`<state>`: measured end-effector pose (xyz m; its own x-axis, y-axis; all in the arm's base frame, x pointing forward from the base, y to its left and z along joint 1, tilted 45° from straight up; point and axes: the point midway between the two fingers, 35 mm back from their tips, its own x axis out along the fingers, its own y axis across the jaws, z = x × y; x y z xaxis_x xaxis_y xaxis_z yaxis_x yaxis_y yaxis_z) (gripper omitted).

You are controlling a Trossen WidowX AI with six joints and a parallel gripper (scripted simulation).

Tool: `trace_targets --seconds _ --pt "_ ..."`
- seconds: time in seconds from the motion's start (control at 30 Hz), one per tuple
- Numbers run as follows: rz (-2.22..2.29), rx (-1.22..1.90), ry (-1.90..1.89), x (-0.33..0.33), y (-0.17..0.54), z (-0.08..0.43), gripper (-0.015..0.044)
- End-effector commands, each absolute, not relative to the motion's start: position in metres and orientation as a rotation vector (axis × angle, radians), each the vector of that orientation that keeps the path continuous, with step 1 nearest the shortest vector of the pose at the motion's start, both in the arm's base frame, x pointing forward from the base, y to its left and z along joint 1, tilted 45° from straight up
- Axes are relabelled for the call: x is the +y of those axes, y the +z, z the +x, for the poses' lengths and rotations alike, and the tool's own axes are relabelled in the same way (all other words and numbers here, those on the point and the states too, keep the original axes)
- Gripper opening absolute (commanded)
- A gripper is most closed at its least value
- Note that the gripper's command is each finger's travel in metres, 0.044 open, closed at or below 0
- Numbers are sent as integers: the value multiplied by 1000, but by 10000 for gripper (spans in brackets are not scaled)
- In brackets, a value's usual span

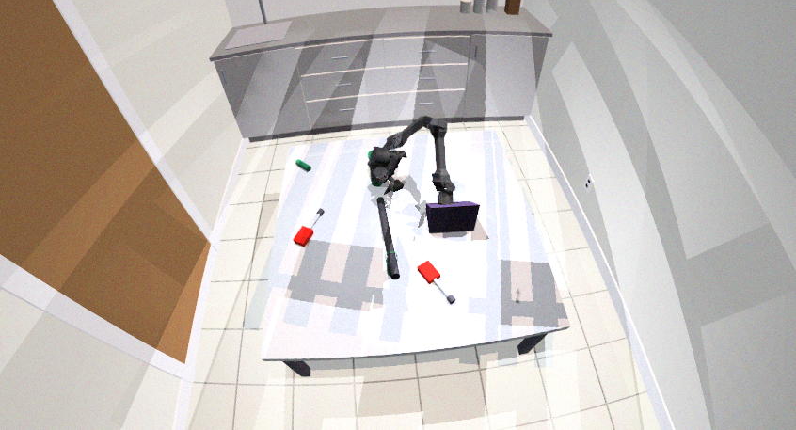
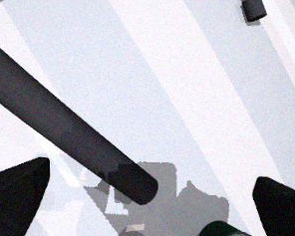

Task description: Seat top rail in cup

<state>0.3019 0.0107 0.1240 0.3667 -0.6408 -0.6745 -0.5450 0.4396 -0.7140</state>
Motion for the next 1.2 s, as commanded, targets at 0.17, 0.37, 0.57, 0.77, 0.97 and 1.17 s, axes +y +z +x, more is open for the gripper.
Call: trace_targets --seconds 0.17,0.37,0.57,0.77,0.97,1.17 --pt "-623 1022 -547 79 129 296 440" --pt "-623 1022 -547 79 129 296 440" --pt "-623 1022 -547 79 129 296 440" --pt "-483 1020 -641 72 121 299 440" --pt "9 944 -1016 48 93 307 440" --pt "495 731 -1448 20 63 310 440"
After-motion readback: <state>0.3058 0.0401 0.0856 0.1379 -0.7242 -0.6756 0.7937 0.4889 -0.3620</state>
